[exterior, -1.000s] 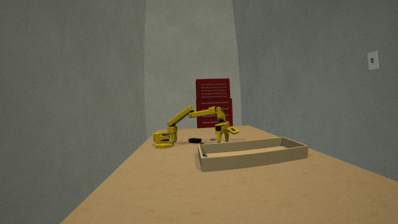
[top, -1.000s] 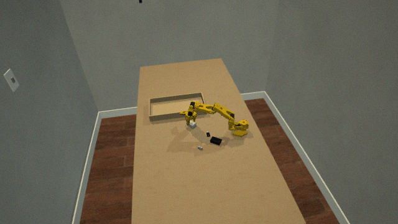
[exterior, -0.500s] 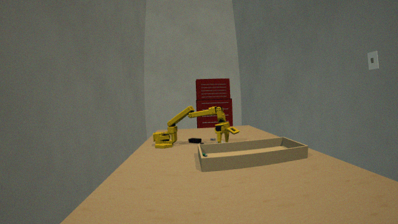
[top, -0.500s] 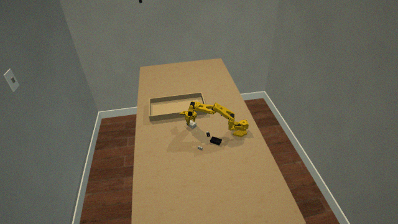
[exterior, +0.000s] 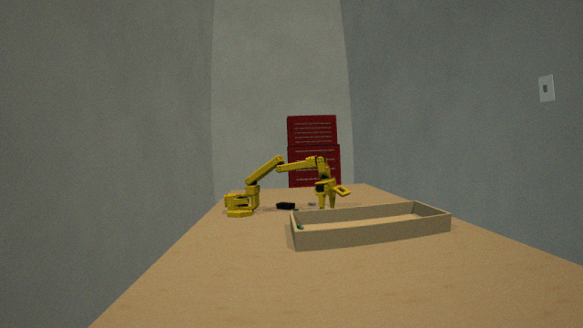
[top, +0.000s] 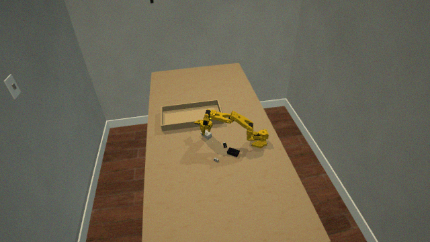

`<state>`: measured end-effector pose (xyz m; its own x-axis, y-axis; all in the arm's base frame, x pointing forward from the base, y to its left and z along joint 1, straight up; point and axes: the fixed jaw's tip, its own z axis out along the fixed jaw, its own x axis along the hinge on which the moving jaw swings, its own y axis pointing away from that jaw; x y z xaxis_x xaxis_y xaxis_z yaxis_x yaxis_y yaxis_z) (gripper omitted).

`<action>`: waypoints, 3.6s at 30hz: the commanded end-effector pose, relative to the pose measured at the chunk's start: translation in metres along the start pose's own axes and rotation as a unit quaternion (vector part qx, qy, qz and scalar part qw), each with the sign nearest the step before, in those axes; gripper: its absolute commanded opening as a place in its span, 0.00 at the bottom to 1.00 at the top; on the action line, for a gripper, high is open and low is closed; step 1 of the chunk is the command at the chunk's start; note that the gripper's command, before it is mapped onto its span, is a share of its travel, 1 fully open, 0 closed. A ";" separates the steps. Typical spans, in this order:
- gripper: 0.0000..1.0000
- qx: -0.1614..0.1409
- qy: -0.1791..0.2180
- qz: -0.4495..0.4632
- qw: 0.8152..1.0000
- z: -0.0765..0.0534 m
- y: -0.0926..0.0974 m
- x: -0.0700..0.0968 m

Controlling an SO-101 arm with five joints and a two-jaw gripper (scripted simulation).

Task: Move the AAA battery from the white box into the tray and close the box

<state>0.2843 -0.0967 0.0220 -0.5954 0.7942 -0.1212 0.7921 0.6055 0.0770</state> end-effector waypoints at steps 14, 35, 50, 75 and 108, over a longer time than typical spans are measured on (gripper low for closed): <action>0.20 -0.020 -0.028 0.002 0.999 -0.011 0.008 -0.008; 0.20 -0.024 -0.035 0.000 0.999 -0.018 0.008 -0.009; 0.20 -0.038 -0.057 -0.005 0.998 -0.042 0.010 -0.011; 0.20 -0.048 -0.073 -0.008 0.996 -0.058 0.011 -0.012; 0.20 -0.052 -0.078 -0.009 0.996 -0.069 0.009 -0.010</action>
<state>0.2865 -0.0973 0.0731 -0.5760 0.7867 -0.2219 0.7791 0.6106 0.1422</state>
